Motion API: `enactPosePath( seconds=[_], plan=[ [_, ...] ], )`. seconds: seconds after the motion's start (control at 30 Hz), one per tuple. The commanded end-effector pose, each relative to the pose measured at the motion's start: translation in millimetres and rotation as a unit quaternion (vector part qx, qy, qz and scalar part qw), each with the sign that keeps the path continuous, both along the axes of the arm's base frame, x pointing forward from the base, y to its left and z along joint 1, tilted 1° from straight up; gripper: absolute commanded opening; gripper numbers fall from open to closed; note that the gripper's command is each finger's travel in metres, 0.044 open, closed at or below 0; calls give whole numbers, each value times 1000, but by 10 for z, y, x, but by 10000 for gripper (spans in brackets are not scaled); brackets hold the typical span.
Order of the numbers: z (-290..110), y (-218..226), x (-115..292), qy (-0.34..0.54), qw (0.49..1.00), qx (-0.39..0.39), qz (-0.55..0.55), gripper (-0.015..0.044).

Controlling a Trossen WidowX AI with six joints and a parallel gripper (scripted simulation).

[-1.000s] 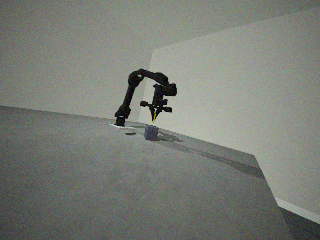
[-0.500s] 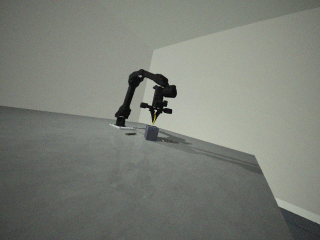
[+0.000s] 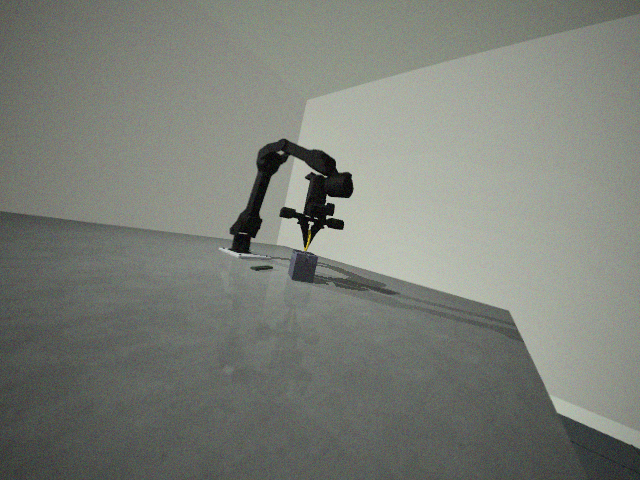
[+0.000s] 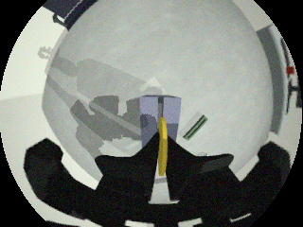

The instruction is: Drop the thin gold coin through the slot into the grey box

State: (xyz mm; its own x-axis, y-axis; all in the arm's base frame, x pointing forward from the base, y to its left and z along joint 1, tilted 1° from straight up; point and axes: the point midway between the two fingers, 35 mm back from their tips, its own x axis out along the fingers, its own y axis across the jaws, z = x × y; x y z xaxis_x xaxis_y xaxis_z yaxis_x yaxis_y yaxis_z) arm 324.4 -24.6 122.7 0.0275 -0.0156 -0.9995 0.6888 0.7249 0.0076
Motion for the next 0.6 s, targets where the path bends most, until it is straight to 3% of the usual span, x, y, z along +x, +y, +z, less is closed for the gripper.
enactPosePath(
  seconds=[0.0,0.2,0.4,0.57],
  plan=[
    [-24,1,2,1,1000,0,4,0],
    [-51,0,2,1,1000,0,3,0],
    [-30,0,2,0,1000,0,0,157],
    [-30,0,2,0,1000,0,0,161]
  ],
)
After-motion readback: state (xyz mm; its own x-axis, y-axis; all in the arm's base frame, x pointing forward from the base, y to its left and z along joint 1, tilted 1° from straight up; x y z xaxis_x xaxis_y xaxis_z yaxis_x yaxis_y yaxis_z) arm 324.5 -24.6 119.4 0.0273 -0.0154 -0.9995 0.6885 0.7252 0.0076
